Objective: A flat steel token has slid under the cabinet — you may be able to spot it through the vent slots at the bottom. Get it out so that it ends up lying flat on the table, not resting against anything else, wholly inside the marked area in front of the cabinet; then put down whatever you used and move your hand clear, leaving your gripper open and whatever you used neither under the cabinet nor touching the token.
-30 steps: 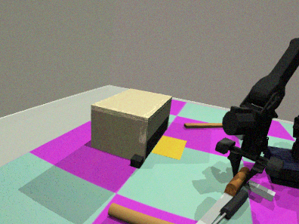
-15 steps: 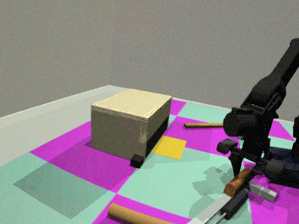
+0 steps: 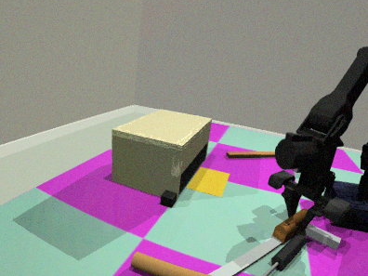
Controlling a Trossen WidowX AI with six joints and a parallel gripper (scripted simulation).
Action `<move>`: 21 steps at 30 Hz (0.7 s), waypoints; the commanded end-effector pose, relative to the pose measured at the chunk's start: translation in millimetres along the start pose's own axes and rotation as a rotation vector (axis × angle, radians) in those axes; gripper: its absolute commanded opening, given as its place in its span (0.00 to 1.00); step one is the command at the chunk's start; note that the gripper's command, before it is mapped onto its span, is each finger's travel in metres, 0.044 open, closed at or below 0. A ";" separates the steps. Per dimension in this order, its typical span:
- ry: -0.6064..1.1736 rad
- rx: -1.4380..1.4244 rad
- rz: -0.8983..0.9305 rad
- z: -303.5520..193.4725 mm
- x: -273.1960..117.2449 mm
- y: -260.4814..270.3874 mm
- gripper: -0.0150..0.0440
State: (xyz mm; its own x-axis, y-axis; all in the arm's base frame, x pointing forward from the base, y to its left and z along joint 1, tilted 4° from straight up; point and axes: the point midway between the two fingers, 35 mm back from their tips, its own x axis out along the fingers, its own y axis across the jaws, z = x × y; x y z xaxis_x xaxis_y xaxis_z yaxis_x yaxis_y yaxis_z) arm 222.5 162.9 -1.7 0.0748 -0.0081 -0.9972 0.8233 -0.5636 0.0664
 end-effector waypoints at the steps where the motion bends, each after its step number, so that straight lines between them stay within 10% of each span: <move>1: 0.003 0.053 0.007 -1.4 -0.7 1.4 0.25; 21: 0.003 0.020 0.006 -2.7 -0.7 0.2 0.25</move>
State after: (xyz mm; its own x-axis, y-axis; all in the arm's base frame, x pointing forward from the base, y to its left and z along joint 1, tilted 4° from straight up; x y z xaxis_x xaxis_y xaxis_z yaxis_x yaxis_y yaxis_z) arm 223.8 164.1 -1.5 0.0805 -0.0114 -0.9967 0.7898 -0.6092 0.0708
